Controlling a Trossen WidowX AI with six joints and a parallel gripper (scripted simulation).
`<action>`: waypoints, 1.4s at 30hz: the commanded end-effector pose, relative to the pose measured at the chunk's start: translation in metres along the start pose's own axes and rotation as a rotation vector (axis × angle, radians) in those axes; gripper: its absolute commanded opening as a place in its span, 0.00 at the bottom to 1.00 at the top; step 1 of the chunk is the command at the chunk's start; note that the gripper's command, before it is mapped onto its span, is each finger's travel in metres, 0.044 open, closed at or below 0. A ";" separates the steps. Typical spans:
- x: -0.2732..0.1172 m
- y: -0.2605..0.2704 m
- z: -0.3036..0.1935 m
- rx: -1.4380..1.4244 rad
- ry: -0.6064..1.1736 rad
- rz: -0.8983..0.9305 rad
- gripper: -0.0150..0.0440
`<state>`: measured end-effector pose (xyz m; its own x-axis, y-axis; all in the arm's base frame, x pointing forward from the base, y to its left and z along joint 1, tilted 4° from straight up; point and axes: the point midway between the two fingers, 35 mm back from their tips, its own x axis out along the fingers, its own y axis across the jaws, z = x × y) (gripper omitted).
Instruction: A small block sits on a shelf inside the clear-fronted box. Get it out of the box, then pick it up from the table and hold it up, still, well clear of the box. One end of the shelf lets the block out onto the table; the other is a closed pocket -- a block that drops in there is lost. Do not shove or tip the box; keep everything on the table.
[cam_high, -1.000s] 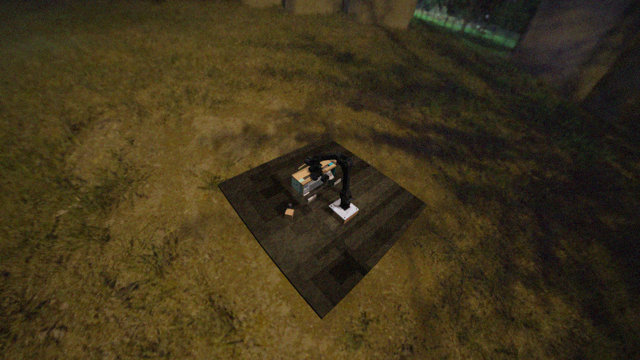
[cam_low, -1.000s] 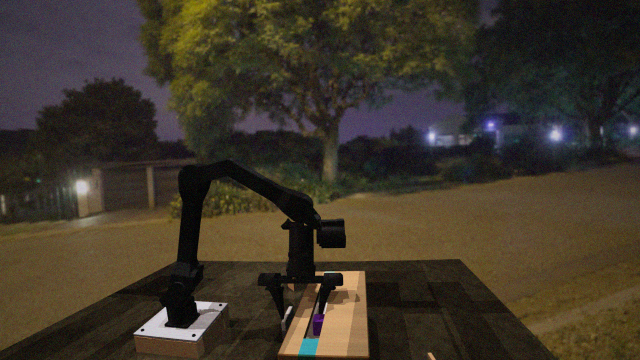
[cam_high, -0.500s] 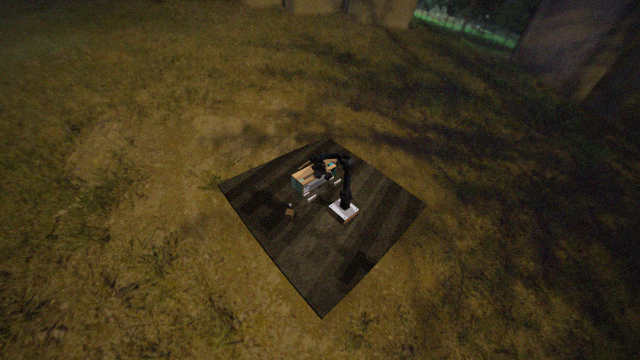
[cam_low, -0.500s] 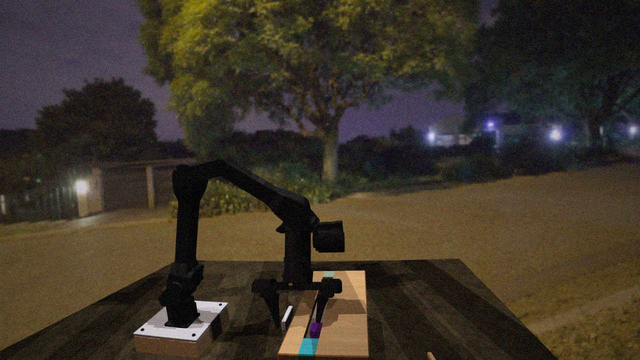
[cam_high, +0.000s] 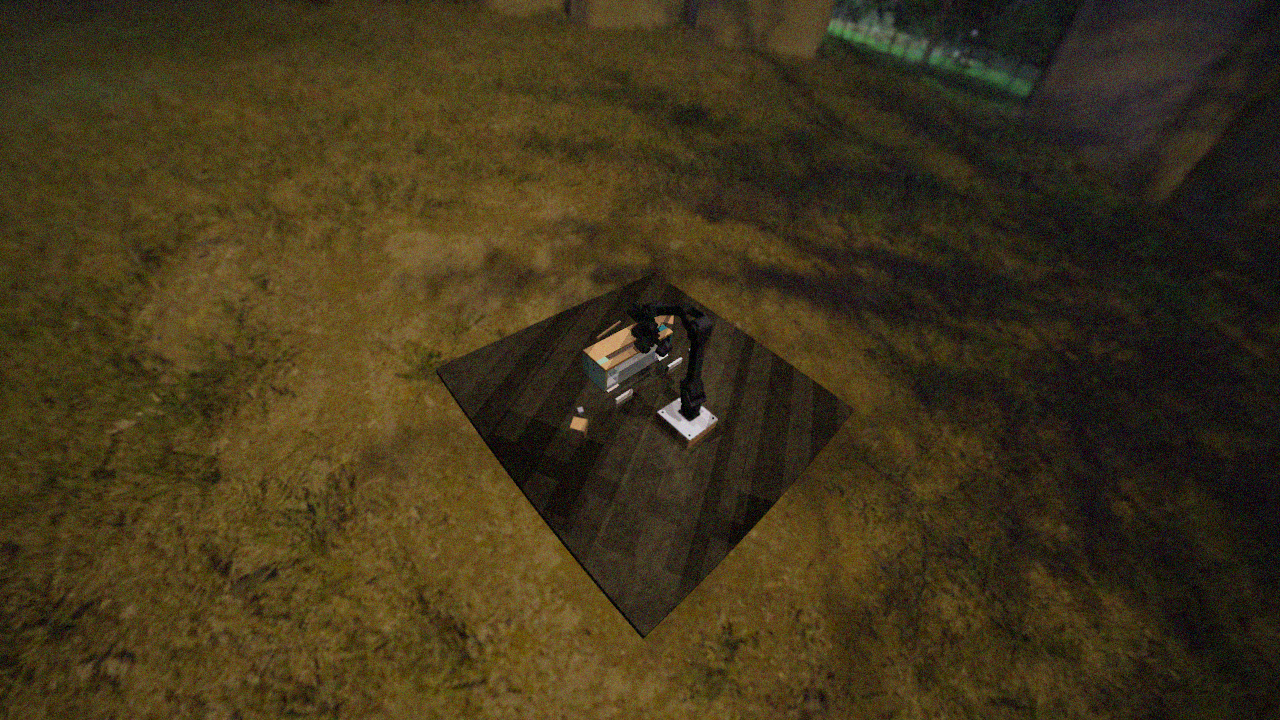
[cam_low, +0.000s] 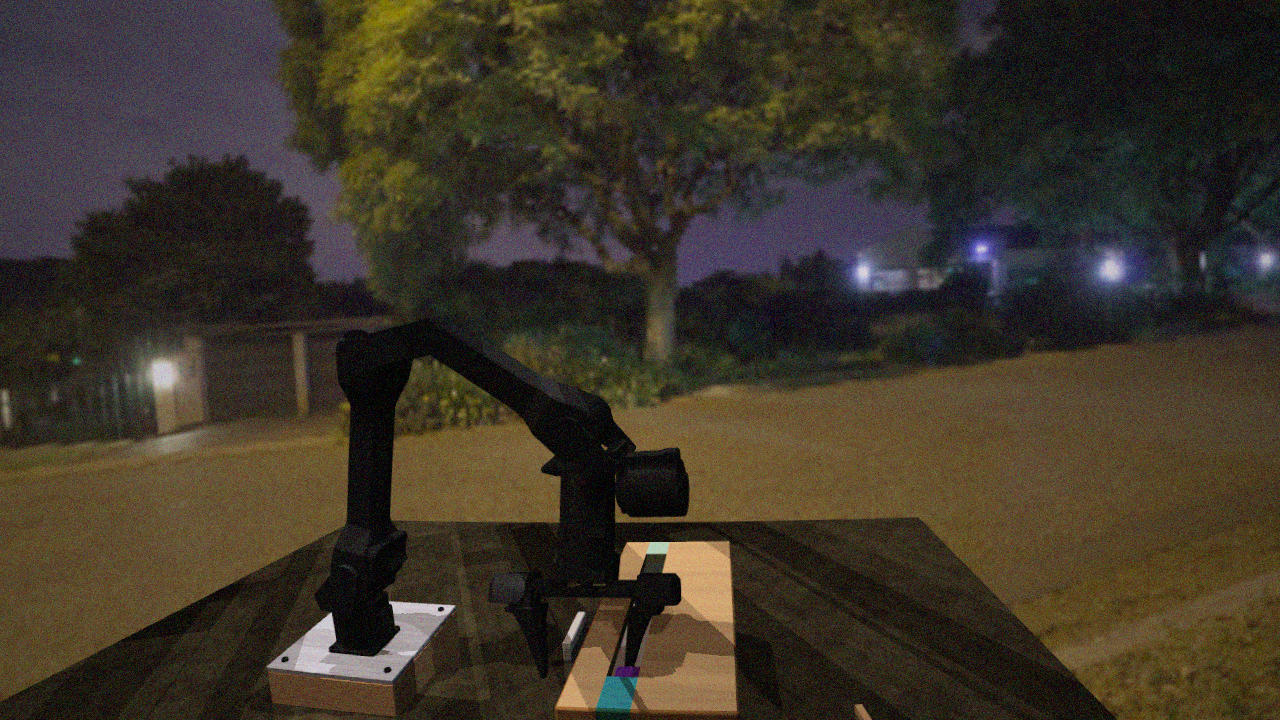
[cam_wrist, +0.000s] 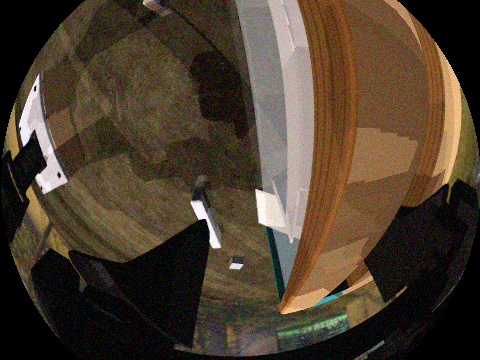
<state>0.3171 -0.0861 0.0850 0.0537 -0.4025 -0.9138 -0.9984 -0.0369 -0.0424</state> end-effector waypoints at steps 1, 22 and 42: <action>0.004 0.000 -0.012 0.003 0.002 -0.002 0.93; -0.014 -0.001 -0.058 0.003 0.007 0.002 0.93; -0.041 0.013 -0.090 1.091 -0.109 -0.022 0.74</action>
<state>0.3086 -0.1457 0.1593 0.0922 -0.3789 -0.9208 -0.8525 0.4479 -0.2696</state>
